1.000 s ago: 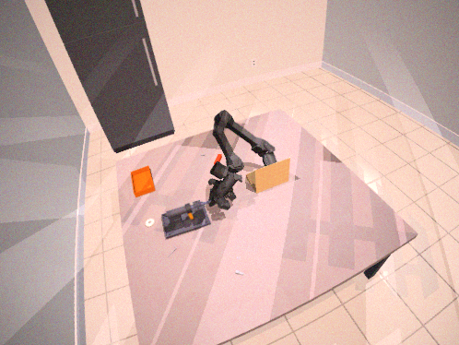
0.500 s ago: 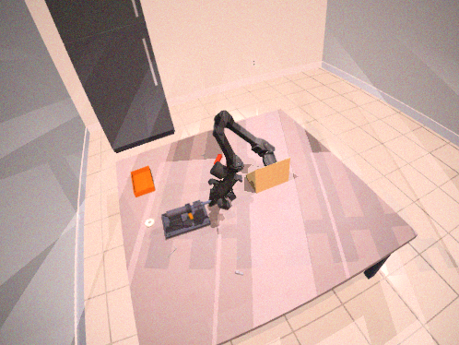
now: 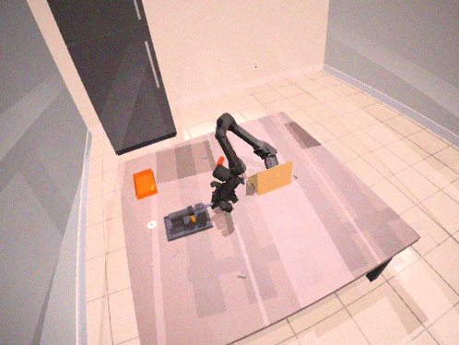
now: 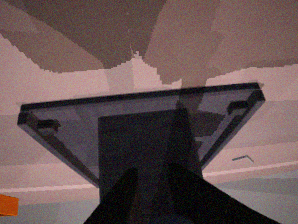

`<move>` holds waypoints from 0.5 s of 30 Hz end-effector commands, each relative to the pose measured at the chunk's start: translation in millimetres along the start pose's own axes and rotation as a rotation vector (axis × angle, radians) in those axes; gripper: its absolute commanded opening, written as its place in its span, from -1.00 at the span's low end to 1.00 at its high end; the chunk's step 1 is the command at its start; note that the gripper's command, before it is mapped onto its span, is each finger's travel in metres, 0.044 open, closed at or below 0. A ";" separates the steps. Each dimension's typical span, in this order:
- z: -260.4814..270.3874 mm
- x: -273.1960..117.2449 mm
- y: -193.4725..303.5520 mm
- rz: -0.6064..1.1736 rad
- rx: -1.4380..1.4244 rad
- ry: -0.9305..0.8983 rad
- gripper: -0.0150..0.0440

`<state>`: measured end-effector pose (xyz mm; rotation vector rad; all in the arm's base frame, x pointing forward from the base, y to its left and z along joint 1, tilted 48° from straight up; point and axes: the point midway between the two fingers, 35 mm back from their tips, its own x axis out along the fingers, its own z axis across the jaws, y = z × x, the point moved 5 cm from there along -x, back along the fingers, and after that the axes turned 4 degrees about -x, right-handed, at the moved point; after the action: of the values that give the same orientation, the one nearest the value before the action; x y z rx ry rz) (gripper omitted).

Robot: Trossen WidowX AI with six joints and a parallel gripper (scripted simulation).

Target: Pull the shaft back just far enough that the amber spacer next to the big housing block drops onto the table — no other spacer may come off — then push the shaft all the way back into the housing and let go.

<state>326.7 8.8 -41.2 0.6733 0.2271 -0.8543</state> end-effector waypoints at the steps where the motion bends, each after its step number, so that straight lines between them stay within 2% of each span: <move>1: 0.9 1.8 2.0 0.004 0.006 0.001 -0.49; 15: 1.1 2.8 3.2 0.004 0.006 0.000 -0.49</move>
<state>326.7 8.8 -41.3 0.6731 0.2280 -0.8544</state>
